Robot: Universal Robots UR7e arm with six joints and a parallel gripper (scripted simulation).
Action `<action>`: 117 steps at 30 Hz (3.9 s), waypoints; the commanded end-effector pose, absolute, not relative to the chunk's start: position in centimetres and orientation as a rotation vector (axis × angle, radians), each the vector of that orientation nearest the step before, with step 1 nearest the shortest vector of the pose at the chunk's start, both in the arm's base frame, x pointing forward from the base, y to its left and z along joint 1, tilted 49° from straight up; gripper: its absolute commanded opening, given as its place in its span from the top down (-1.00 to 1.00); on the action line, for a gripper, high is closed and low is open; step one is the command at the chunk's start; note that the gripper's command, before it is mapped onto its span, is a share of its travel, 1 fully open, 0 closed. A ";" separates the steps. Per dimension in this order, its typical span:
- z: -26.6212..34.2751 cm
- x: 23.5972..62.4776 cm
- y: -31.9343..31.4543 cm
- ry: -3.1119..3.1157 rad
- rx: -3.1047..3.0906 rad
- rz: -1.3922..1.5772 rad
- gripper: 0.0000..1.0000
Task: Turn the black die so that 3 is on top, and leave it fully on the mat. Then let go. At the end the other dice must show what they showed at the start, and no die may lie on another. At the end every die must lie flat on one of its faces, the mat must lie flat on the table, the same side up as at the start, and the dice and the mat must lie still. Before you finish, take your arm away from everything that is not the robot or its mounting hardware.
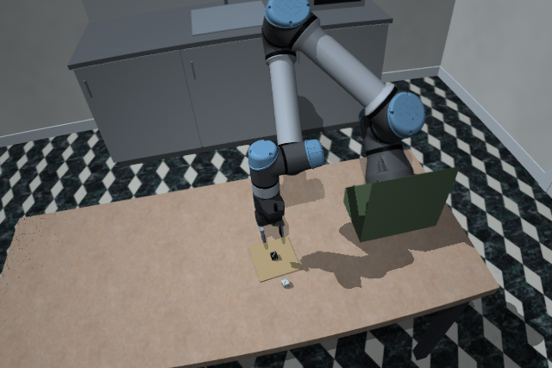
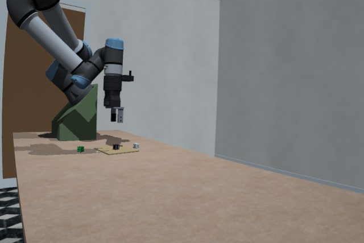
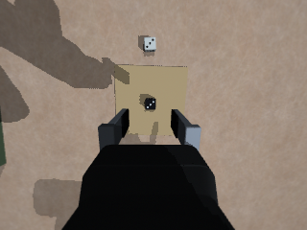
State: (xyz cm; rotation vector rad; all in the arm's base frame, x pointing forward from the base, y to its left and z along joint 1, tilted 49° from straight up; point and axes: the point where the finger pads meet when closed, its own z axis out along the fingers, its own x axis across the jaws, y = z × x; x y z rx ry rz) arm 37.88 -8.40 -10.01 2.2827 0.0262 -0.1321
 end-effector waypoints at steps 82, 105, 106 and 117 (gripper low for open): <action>-5.9 38.5 -3.7 0.023 2.282 -0.135 -1.00; -5.9 38.5 -3.7 0.023 2.282 -0.135 -1.00; -5.9 38.5 -3.7 0.023 2.282 -0.135 -1.00; -5.9 38.5 -3.7 0.023 2.282 -0.135 -1.00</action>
